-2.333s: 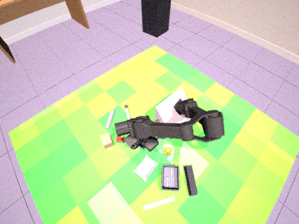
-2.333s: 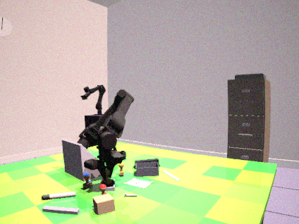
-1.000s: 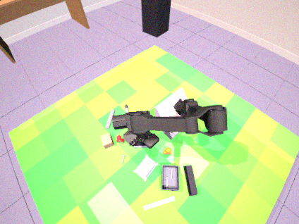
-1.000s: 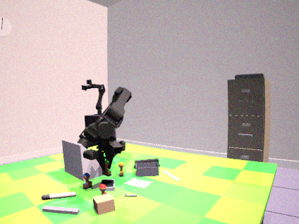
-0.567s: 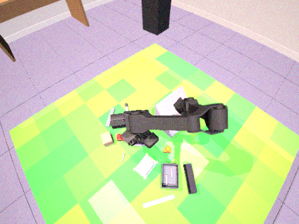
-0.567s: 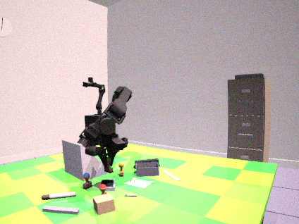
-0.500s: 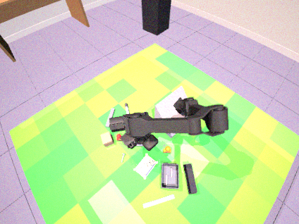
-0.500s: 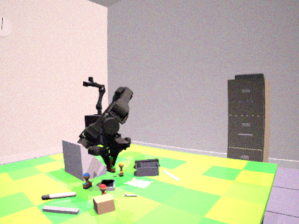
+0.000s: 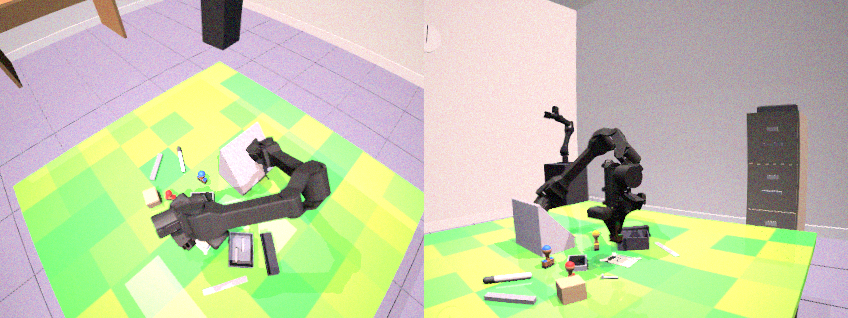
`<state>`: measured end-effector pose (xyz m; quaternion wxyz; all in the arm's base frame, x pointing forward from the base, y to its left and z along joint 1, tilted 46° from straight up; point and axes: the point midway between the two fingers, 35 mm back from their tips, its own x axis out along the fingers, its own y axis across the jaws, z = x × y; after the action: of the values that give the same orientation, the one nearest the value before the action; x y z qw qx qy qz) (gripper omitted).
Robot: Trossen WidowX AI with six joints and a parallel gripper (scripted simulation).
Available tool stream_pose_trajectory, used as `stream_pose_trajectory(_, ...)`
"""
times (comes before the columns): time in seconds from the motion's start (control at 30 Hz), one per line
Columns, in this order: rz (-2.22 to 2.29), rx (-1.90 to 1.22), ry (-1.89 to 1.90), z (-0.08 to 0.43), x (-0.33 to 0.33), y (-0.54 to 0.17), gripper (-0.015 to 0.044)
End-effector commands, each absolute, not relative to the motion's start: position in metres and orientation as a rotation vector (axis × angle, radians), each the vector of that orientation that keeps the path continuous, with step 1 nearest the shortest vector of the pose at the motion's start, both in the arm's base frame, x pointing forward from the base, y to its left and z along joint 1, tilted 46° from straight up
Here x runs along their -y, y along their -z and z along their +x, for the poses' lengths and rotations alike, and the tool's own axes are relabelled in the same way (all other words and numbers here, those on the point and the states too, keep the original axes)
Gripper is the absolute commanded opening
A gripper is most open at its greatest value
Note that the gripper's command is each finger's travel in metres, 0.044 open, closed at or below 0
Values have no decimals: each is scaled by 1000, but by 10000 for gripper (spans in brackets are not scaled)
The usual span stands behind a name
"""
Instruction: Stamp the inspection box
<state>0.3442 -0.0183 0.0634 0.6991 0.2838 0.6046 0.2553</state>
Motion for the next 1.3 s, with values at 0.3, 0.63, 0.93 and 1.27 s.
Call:
stream_pose_trajectory(0.3, 627, -1333, -581, 357, 5, -78, 0)
stream_pose_trajectory(0.63, 626, -1332, -580, 358, 1, -73, 0)
stream_pose_trajectory(0.93, 626, -1331, -580, 360, -3, -69, 0)
stream_pose_trajectory(1.27, 626, -1330, -579, 361, -8, -64, 0)
